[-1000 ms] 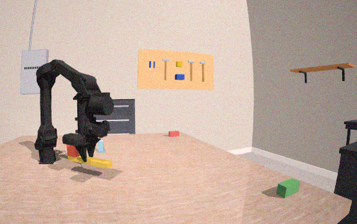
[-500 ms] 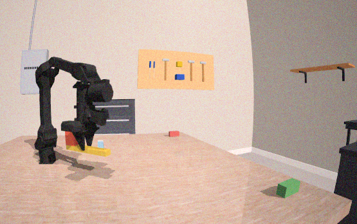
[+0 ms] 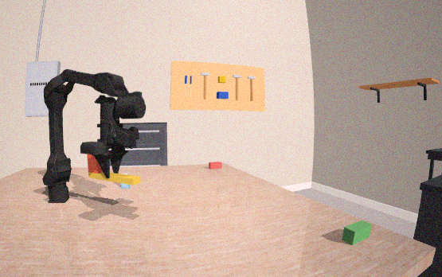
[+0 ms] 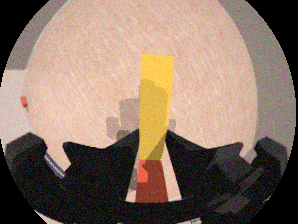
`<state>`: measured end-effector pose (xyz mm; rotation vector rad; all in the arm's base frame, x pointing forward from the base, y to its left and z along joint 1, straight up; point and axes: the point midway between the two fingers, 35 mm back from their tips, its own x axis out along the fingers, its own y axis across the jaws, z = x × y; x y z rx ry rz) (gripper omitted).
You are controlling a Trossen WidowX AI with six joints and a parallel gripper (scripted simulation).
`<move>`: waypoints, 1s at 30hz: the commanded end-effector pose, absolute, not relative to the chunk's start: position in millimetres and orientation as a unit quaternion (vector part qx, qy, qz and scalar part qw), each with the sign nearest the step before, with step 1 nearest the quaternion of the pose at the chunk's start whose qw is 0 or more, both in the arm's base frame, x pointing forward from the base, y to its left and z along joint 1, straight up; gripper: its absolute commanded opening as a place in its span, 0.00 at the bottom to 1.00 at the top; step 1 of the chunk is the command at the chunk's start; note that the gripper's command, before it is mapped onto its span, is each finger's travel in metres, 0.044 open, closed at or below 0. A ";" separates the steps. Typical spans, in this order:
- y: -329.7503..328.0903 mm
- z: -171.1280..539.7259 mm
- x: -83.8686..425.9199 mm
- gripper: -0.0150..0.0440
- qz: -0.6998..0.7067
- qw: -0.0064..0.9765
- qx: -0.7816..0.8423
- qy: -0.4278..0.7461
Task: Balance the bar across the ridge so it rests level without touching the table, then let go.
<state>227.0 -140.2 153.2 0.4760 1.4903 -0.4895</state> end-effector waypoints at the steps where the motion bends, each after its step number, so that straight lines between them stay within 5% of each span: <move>1: -130.8 155.0 236.1 0.25 -0.231 0.679 0.227 0.659; 30: -36.3 157.1 280.4 0.25 -0.342 0.626 0.350 0.607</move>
